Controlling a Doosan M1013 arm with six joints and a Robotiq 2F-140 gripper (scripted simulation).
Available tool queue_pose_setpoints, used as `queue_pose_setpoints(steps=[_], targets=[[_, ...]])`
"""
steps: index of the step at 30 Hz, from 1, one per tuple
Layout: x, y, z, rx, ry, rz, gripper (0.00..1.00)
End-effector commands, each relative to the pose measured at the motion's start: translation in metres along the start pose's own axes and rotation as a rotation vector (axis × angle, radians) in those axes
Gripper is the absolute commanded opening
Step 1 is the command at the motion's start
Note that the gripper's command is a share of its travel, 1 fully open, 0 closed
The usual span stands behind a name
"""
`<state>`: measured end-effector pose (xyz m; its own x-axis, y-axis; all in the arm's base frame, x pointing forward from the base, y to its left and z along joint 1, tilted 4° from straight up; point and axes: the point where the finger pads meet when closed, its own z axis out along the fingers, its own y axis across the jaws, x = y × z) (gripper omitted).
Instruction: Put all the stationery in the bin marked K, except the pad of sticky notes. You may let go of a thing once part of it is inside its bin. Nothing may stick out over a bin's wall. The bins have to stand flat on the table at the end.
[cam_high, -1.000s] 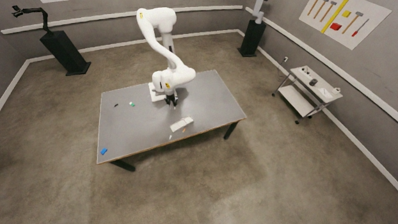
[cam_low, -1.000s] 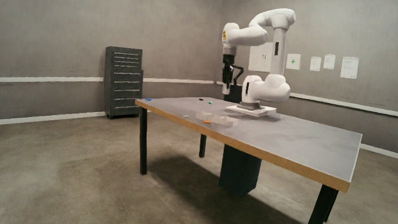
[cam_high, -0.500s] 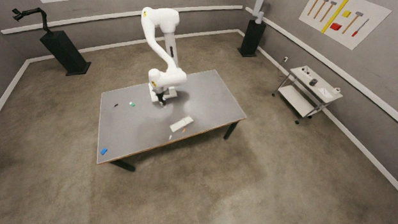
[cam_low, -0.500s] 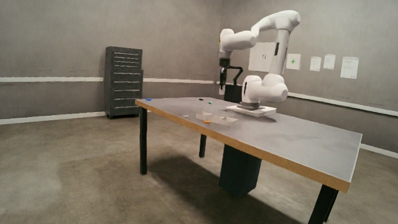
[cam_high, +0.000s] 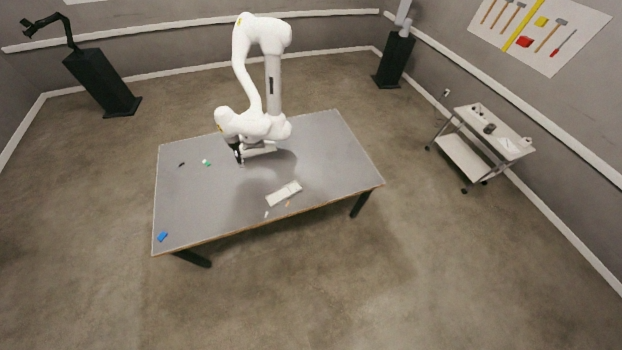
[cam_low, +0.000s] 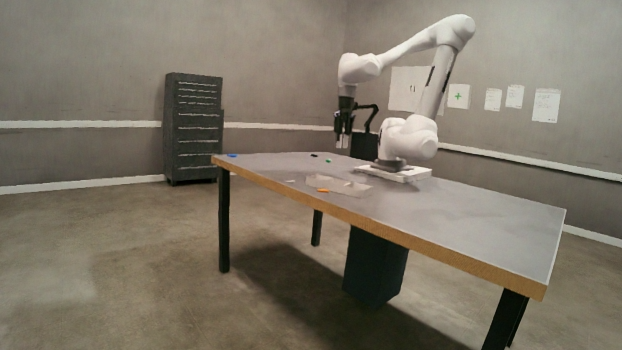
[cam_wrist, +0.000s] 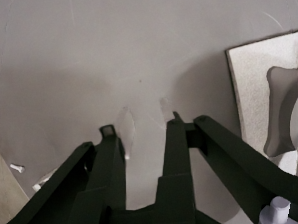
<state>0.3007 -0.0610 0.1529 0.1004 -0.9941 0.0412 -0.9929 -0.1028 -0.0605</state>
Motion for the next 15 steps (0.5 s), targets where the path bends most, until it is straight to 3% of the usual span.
queue_pose_setpoints(steps=[1,12,14,15], targets=[[0.025,0.014,0.004,0.001,-0.001,0.157,0.31],[0.102,0.061,0.019,0.000,0.003,0.577,0.31],[0.102,0.061,0.019,0.000,0.003,0.577,0.31],[0.109,0.066,0.020,0.000,0.004,0.683,0.31]])
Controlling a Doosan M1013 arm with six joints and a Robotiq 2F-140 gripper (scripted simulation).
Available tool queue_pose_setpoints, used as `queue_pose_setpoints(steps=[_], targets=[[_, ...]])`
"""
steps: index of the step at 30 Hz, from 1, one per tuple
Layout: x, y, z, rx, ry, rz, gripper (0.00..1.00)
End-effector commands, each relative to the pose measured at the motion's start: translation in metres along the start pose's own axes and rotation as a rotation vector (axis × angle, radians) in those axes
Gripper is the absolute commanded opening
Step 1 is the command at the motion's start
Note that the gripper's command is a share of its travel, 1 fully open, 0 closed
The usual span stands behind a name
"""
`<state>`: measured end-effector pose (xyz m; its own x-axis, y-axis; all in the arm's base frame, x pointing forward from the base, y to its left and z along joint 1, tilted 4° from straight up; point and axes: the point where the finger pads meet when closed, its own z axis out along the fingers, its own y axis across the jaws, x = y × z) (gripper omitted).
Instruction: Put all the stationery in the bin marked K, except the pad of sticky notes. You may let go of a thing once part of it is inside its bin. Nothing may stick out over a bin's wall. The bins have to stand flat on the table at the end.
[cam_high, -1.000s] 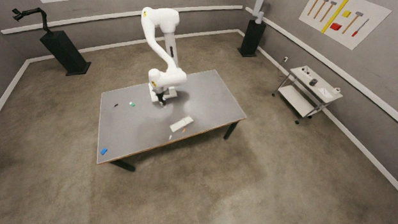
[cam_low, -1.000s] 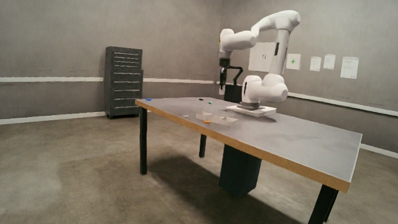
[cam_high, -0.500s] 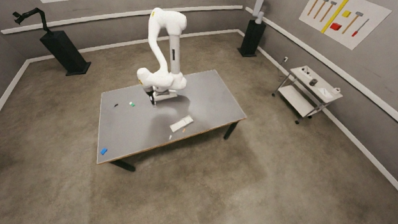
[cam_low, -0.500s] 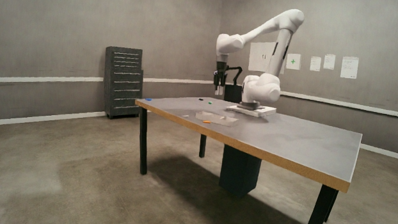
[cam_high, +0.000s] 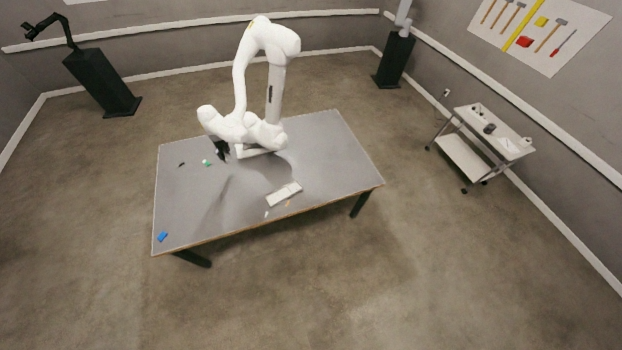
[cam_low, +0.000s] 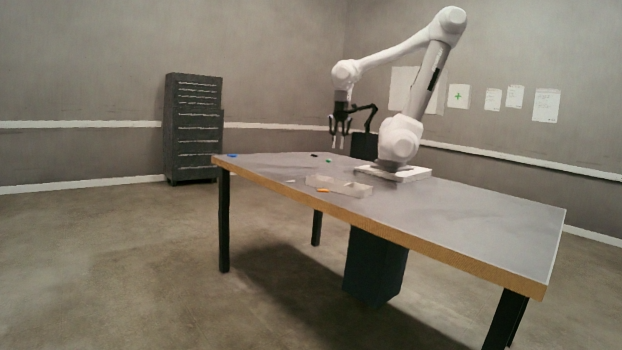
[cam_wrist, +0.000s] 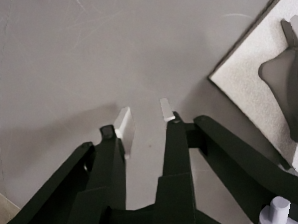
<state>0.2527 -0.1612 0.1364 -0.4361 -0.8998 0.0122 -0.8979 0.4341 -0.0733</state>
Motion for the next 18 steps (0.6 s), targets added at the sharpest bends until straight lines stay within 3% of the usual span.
queue_pose_setpoints(steps=[1,6,14,18], targets=[[0.024,-0.002,0.005,0.000,-0.006,0.157,0.31],[0.066,-0.002,0.012,0.000,-0.012,0.336,0.31],[0.131,-0.002,0.023,0.000,-0.012,0.336,0.31],[0.148,-0.002,0.026,0.000,-0.012,0.336,0.31]])
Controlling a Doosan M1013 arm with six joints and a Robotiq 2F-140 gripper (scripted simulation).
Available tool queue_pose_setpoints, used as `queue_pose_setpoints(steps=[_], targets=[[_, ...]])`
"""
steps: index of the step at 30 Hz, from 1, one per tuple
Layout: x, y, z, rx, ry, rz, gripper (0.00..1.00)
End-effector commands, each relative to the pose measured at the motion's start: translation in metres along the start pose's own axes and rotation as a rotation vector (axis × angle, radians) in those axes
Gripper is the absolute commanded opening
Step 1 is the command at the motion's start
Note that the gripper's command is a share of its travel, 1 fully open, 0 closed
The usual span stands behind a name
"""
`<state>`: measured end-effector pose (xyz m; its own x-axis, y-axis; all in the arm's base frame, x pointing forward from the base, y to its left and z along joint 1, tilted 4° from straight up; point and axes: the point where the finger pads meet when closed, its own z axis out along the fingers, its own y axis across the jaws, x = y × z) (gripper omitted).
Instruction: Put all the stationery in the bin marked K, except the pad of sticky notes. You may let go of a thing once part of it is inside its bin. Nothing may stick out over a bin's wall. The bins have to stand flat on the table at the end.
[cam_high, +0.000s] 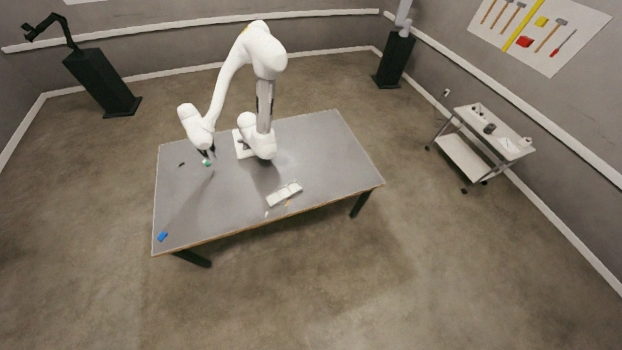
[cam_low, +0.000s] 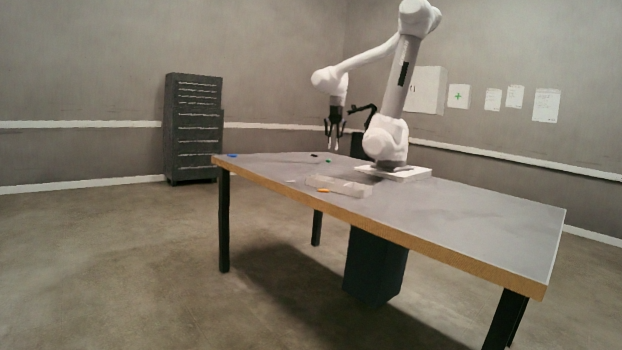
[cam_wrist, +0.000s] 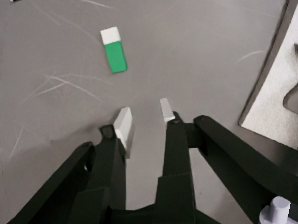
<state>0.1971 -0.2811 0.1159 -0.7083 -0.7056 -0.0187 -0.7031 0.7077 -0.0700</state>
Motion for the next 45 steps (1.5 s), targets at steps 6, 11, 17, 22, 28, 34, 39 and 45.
queue_pose_setpoints(steps=[6,11,17,22,28,34,39,45], targets=[[0.061,-0.023,0.011,0.001,-0.006,-0.002,0.31],[0.090,-0.033,0.015,0.001,-0.006,-0.002,0.31],[0.089,-0.033,0.015,0.001,-0.006,-0.002,0.31],[0.087,-0.032,0.015,0.001,-0.006,-0.002,0.31],[0.085,-0.031,0.015,0.001,-0.006,-0.002,0.31],[0.085,-0.031,0.015,0.001,-0.006,-0.002,0.31],[0.084,-0.031,0.015,0.001,-0.006,-0.002,0.31],[0.084,-0.031,0.023,0.001,-0.006,-0.002,0.31]])
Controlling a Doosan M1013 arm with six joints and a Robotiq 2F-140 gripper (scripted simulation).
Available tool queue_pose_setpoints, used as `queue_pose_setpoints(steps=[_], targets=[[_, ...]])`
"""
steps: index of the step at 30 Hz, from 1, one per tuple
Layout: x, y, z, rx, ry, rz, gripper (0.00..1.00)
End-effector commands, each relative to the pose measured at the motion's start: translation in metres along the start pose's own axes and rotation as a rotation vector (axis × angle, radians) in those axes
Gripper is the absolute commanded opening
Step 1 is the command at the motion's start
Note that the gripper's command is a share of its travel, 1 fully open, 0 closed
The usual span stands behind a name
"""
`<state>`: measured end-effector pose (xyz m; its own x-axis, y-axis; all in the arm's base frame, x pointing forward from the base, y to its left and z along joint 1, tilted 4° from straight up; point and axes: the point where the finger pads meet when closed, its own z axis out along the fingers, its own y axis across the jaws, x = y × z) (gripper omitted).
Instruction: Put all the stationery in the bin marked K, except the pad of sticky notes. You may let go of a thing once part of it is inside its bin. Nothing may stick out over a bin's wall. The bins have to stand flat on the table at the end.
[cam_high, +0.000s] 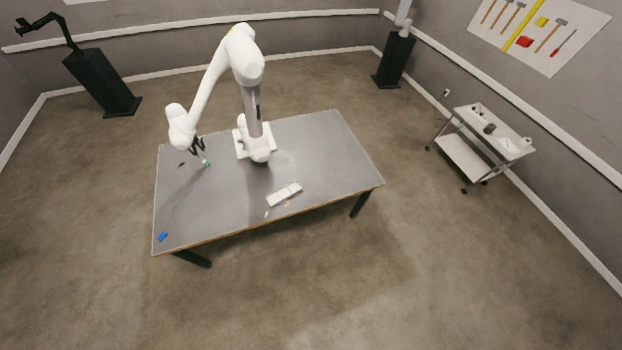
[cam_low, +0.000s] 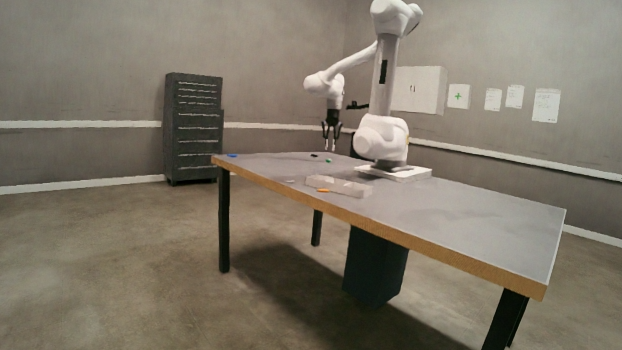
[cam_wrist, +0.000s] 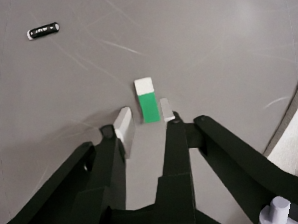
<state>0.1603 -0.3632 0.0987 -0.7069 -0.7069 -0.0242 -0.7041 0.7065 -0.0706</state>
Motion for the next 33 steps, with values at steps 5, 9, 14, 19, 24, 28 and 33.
queue_pose_setpoints(steps=[5,9,14,19,24,28,33], targets=[[0.000,0.000,0.017,0.000,0.000,0.000,0.31],[0.000,0.000,0.033,0.000,0.000,0.000,0.31],[0.000,0.000,0.053,0.000,0.000,0.000,0.31],[0.000,0.000,0.061,0.000,0.000,0.000,0.31],[0.000,0.000,0.065,0.000,0.000,0.000,0.31],[0.000,0.000,0.070,0.000,0.000,0.000,0.31],[0.000,0.000,0.070,0.000,0.000,0.000,0.31]])
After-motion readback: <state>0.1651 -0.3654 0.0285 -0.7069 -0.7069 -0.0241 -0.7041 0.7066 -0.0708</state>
